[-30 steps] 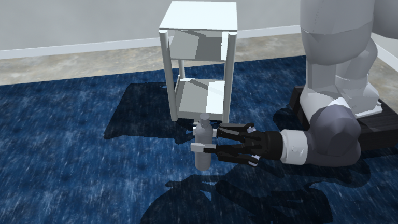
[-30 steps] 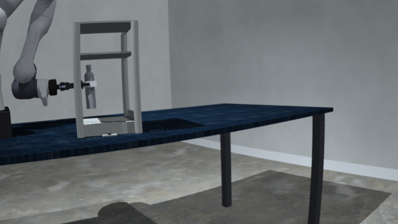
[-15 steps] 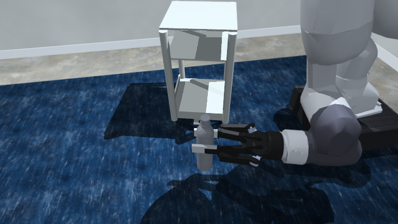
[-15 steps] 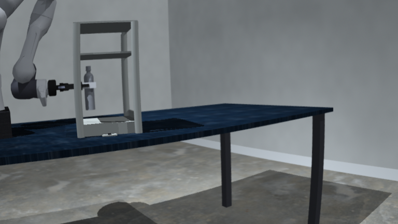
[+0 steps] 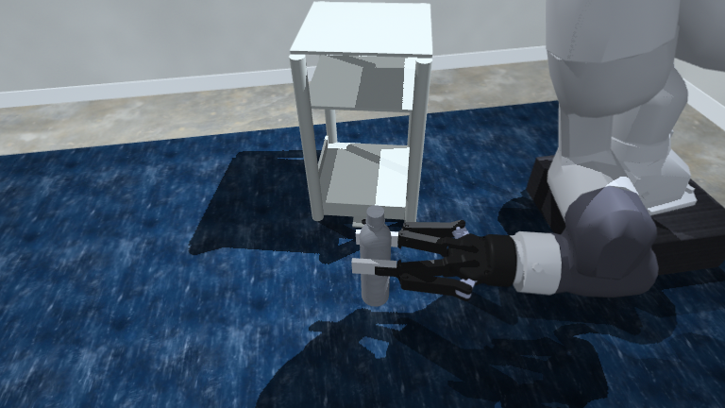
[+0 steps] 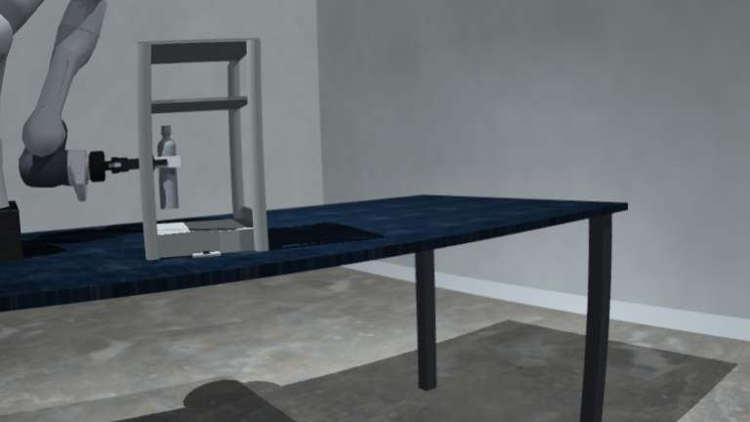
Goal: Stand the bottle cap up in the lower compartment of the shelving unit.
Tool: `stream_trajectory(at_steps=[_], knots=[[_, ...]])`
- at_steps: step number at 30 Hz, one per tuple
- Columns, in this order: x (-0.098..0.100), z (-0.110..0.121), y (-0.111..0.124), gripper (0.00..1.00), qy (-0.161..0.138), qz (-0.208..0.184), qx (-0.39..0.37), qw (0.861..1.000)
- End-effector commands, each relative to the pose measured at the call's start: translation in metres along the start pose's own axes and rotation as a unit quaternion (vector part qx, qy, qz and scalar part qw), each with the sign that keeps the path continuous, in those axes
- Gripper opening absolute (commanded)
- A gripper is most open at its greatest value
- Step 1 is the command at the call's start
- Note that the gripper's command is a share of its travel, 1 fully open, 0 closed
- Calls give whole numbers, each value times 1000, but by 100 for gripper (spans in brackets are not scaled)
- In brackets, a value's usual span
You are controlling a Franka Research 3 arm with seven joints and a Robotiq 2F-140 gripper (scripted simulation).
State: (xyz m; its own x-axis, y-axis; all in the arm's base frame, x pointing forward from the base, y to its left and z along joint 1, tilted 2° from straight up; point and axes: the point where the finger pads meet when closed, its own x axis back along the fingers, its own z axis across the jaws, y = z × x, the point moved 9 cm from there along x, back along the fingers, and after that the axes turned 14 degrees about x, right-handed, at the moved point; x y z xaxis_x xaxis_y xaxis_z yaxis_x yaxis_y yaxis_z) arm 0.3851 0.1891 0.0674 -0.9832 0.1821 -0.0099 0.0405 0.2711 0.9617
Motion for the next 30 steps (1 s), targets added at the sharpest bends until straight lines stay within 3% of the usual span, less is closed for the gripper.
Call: stream_trajectory(at_steps=[1, 19, 30], knots=[[-1, -4, 0, 0, -1, -2, -4, 1000], [-1, -39, -9, 0, -1, -2, -4, 1000], [-1, -75, -18, 0, -1, -2, -4, 1000]])
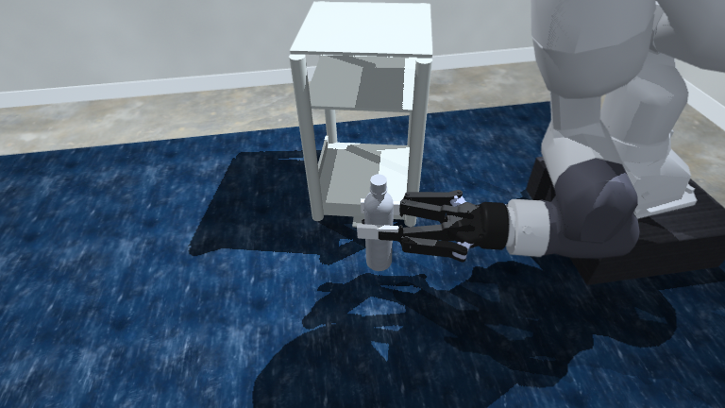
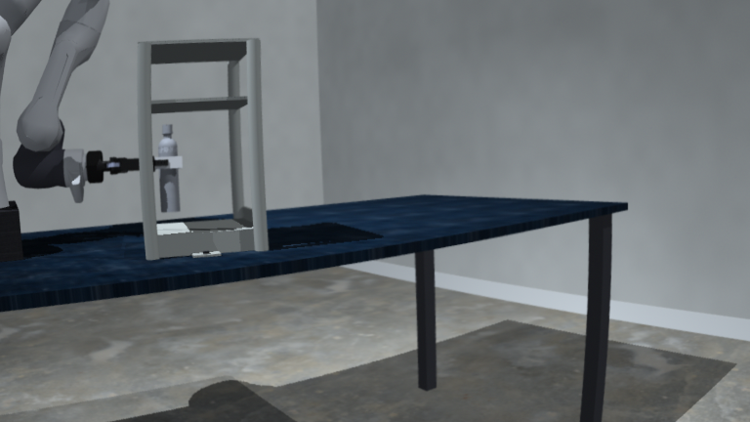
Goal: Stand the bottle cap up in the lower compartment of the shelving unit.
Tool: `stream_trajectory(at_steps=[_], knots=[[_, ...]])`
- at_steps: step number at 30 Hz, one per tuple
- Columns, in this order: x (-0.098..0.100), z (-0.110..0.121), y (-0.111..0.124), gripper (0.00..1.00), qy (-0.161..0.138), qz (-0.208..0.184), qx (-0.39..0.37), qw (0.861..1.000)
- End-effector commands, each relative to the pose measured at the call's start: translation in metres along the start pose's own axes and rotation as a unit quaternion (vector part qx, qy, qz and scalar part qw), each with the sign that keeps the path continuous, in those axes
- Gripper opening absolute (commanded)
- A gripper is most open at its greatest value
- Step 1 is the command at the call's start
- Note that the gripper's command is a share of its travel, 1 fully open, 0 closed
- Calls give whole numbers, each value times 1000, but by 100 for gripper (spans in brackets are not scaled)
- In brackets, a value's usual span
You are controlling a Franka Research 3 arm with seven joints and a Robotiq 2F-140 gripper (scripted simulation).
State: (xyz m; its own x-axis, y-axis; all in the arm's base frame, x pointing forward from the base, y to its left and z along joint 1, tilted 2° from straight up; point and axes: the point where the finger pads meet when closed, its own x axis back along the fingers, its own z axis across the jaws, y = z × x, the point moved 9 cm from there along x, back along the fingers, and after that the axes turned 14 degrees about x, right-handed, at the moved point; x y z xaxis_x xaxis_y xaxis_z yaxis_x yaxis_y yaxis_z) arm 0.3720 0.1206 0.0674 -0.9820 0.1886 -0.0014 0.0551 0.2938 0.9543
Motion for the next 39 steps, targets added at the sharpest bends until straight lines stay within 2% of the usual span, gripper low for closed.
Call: stream_trajectory(at_steps=[1, 20, 39], knots=[[-2, -11, 0, 0, 1, -7, -17, 1000], [-2, -48, -10, 0, 1, -7, -17, 1000], [-2, -56, -13, 0, 1, -7, -17, 1000]])
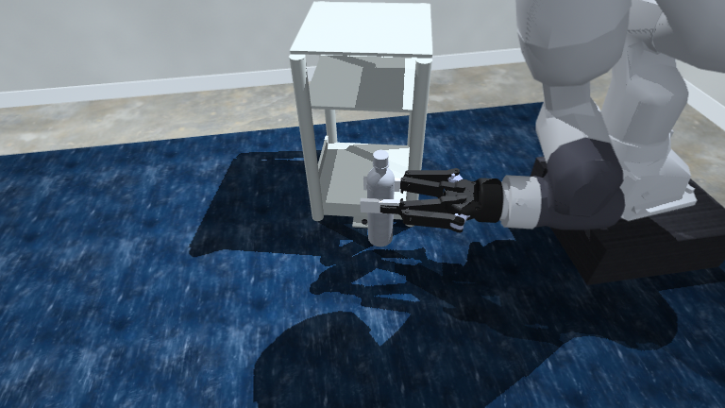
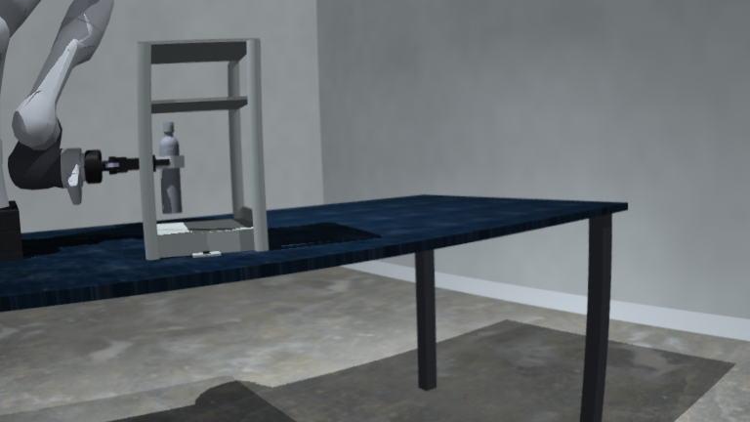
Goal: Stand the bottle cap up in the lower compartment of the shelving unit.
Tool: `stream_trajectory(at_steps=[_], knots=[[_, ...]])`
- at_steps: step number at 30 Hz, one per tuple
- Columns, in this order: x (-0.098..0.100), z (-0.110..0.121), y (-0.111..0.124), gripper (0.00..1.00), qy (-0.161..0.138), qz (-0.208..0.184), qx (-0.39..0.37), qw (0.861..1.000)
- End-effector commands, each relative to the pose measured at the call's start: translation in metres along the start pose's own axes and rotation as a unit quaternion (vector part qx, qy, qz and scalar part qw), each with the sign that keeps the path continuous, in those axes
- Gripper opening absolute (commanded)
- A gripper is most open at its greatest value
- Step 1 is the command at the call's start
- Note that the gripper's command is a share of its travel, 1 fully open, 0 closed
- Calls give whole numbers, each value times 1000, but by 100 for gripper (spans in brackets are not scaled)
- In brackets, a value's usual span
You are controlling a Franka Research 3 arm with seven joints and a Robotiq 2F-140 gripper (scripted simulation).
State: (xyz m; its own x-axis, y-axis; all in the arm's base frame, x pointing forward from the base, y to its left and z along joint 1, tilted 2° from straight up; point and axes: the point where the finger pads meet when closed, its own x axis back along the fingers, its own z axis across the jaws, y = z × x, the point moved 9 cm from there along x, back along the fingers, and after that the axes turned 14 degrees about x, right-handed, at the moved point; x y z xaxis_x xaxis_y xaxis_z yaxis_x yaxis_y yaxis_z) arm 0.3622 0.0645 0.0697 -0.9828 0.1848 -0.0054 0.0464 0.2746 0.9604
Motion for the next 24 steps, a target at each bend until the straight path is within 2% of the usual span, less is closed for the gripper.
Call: stream_trajectory(at_steps=[1, 9, 24], knots=[[-1, -1, 2, 0, 0, -4, -6, 1000], [-5, -1, 2, 0, 0, -4, -6, 1000], [-37, -1, 3, 0, 0, -4, -6, 1000]])
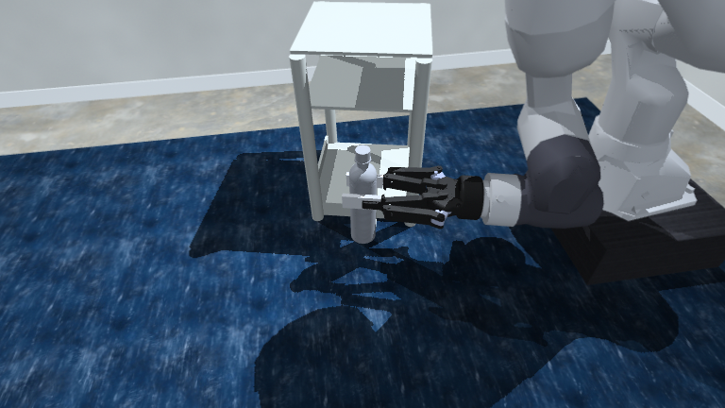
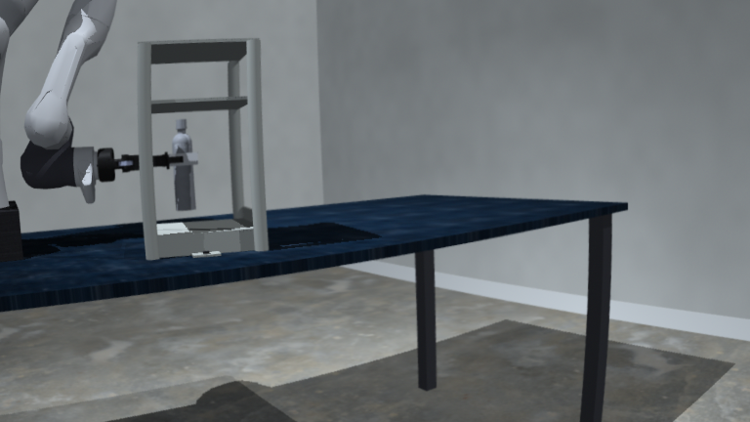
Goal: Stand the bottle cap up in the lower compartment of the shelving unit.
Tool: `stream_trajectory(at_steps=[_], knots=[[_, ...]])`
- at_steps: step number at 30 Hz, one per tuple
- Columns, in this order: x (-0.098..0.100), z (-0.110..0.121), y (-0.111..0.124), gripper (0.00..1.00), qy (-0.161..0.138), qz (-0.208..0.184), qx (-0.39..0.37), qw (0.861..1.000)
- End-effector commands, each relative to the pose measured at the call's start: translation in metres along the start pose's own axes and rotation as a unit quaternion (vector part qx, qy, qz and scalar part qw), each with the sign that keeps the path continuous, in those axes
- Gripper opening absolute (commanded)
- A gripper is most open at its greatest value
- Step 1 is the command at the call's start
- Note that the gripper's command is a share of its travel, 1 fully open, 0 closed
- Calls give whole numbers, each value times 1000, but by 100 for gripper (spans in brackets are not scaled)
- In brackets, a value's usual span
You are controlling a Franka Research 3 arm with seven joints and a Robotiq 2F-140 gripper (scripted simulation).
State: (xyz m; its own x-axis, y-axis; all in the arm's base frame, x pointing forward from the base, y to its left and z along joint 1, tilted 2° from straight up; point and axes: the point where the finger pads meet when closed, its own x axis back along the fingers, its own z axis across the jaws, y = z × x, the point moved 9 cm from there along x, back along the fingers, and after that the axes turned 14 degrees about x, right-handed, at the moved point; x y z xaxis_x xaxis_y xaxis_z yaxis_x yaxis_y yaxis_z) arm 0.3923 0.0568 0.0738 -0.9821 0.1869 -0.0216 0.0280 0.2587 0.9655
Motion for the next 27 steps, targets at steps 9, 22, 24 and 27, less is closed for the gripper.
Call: stream_trajectory(at_steps=[9, 22, 24, 27], knots=[[-11, 3, -1, 0, -2, 4, 4, 1000], [-12, 17, 3, 0, -81, 24, 4, 996], [-12, 17, 3, 0, -82, 24, 4, 996], [-12, 18, 3, 0, -86, 25, 4, 996]])
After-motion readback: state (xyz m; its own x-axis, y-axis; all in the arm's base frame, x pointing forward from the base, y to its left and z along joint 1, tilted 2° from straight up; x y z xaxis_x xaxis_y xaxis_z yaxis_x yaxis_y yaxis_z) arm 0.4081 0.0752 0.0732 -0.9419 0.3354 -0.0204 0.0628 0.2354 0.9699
